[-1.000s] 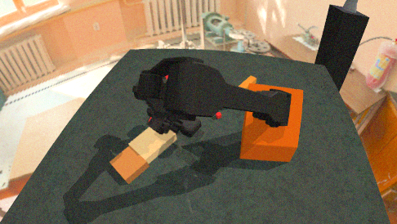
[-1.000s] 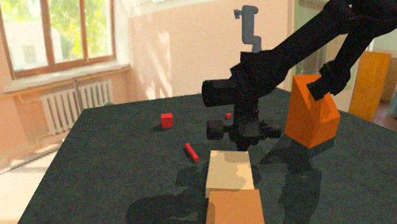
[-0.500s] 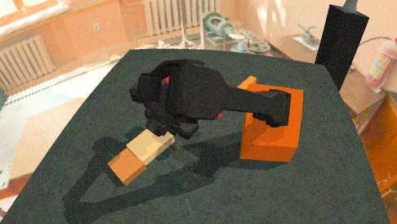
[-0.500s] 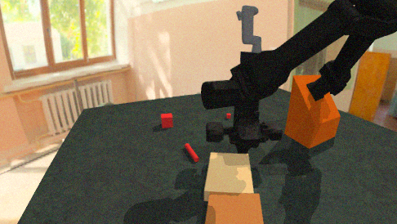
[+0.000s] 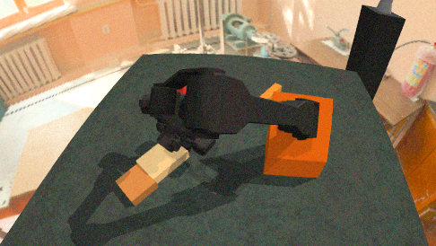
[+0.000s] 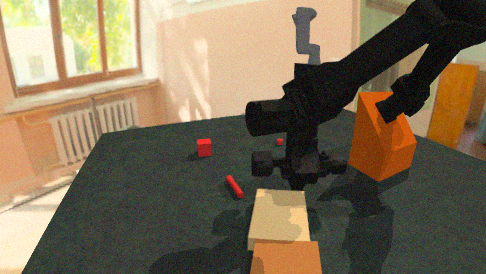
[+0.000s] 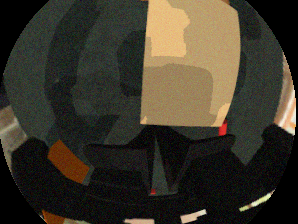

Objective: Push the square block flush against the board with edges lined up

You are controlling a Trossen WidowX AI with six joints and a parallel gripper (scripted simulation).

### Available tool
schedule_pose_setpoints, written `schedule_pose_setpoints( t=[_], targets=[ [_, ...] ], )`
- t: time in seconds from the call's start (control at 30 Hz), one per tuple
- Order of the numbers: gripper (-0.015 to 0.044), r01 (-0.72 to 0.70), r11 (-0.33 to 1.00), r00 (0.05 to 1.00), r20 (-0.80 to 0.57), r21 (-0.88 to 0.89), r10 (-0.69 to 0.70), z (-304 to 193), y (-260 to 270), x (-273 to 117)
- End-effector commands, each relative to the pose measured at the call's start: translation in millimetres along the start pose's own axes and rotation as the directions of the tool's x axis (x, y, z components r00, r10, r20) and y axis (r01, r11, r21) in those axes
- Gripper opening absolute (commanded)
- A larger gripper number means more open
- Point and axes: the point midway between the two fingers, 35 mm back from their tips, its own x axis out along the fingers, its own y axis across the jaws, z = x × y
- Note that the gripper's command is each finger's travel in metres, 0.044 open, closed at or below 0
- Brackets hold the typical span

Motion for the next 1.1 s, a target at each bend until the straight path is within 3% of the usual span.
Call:
schedule_pose_setpoints(
  t=[0.0, 1.07],
  targets=[
    [0.0000, 0.004, 1.000, 1.000, 0.009, -0.009, -0.003, 8.0, -1.7, -1.2],
    [0.0000, 0.002, 1.000, 1.000, 0.010, -0.009, -0.002, -42.1, -0.9, -0.4]
  ],
)
